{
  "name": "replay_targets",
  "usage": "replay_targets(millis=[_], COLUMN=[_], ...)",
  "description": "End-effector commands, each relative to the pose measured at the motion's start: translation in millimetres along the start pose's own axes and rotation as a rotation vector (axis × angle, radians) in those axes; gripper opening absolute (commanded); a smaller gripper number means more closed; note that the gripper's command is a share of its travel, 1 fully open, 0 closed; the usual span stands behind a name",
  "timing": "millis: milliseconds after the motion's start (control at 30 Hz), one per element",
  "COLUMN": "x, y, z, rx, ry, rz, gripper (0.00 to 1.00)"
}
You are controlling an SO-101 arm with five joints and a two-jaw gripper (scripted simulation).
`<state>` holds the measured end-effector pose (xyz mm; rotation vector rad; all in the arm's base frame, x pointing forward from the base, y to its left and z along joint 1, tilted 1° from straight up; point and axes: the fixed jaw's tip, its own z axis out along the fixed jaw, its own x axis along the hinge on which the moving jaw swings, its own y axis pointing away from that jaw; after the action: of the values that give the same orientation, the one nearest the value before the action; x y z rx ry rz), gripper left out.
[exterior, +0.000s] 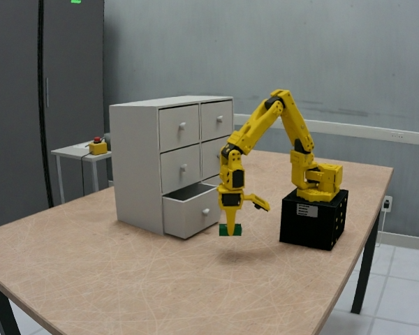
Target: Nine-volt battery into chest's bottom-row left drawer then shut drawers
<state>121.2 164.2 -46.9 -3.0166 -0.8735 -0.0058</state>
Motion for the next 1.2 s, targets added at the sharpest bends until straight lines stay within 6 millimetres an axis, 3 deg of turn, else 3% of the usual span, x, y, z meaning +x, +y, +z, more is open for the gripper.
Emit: replay_targets(millis=[0, 600, 1167], x=[-0.7, -6.0, -7.6], y=[-0.2, 34.8, 40.2], z=[-4.4, -4.4, -4.3], rx=[0.003, 0.002, 0.002], ry=[0.004, 0.007, 0.007], rz=[-0.012, -0.221, -0.255], gripper=[0.0, 0.0, 0.0])
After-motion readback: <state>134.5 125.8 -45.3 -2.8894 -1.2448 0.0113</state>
